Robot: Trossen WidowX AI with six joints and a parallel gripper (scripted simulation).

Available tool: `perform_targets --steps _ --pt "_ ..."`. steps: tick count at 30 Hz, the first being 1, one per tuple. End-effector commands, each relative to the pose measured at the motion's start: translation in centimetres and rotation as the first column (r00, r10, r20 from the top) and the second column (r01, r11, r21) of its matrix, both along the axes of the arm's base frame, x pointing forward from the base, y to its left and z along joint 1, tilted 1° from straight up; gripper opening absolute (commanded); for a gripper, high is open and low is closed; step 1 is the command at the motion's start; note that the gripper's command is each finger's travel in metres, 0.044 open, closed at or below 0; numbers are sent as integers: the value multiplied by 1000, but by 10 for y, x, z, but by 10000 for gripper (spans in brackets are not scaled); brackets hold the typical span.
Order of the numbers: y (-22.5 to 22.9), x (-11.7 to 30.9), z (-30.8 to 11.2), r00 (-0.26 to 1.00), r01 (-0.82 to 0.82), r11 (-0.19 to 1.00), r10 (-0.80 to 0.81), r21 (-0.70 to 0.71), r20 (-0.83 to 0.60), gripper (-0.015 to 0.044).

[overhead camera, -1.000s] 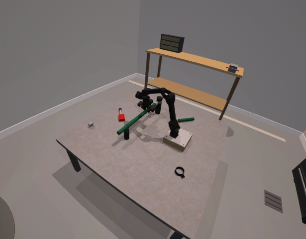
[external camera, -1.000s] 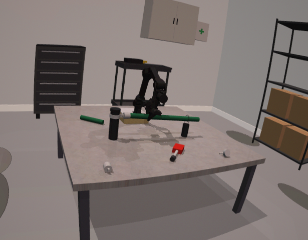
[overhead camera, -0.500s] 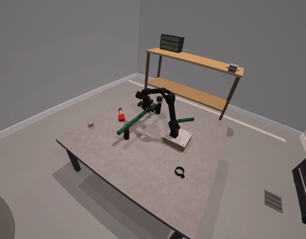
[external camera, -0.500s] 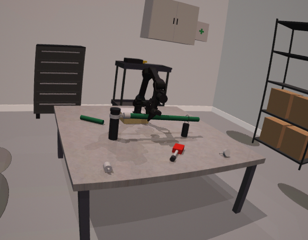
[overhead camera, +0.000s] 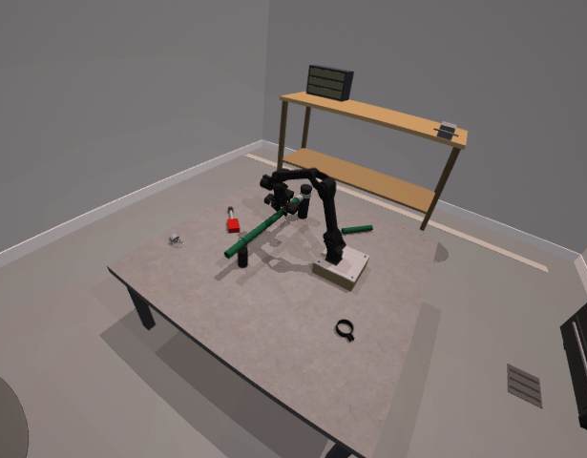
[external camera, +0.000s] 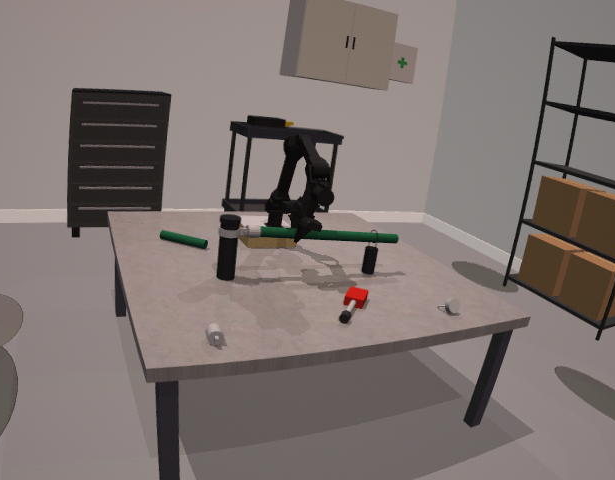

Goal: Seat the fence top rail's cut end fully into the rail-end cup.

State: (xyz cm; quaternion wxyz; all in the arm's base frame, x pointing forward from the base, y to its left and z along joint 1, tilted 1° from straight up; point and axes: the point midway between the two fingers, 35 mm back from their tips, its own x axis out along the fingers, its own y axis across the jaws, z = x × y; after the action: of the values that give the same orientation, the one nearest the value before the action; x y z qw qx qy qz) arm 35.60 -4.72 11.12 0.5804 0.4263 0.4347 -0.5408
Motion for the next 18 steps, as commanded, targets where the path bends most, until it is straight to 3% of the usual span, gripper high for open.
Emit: perform_targets --steps 1,18 --pt "-3 0 1 1000 0 1000 0 -11 2 0" --pt "-3 0 0 1000 0 1000 0 0 0 0"
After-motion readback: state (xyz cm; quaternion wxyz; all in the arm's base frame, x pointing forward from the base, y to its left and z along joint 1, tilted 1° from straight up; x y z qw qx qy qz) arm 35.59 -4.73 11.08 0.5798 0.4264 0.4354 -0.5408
